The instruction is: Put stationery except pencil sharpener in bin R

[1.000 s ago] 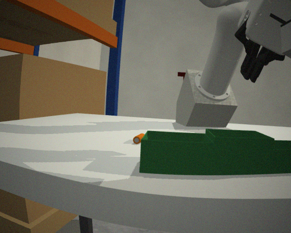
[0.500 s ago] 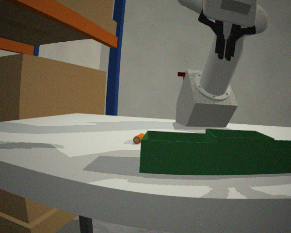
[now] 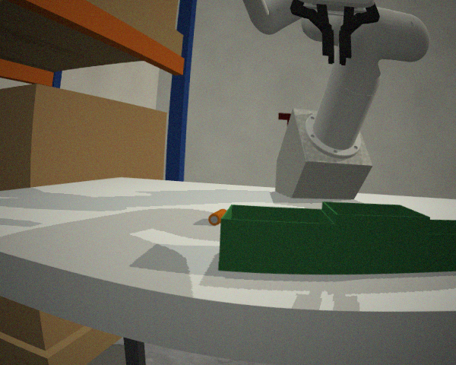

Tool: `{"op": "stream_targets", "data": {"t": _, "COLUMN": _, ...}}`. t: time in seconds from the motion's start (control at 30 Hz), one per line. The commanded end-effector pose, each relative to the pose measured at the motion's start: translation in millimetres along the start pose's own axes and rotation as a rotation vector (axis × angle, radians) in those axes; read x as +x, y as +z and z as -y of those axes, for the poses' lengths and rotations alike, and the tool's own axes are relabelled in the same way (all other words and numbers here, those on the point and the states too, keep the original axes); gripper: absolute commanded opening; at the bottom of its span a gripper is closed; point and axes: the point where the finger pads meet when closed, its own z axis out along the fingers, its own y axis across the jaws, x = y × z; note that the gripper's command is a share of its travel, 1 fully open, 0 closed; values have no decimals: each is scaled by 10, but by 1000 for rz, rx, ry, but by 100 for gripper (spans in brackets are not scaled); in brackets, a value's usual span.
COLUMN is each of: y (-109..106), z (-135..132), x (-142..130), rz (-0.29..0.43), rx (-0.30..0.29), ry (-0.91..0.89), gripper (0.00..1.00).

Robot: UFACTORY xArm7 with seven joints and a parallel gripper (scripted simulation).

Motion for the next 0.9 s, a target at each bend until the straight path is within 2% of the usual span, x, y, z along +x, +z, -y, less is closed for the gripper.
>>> {"op": "stream_targets", "data": {"t": 0.0, "y": -9, "z": 0, "x": -2, "rz": -26, "rx": 13, "ry": -2, "gripper": 7}}
{"op": "stream_targets", "data": {"t": 0.1, "y": -9, "z": 0, "x": -2, "rz": -26, "rx": 13, "ry": -2, "gripper": 7}}
{"op": "stream_targets", "data": {"t": 0.2, "y": 158, "z": -61, "x": 174, "rz": -27, "rx": 11, "ry": -143, "gripper": 7}}
{"op": "stream_targets", "data": {"t": 0.3, "y": 214, "z": -82, "x": 233, "rz": -27, "rx": 11, "ry": -143, "gripper": 7}}
{"op": "stream_targets", "data": {"t": 0.8, "y": 1052, "z": -388, "x": 1110, "rz": -27, "rx": 11, "ry": -144, "gripper": 7}}
{"op": "stream_targets", "data": {"t": 0.87, "y": 1052, "z": -388, "x": 1110, "rz": -27, "rx": 11, "ry": -144, "gripper": 7}}
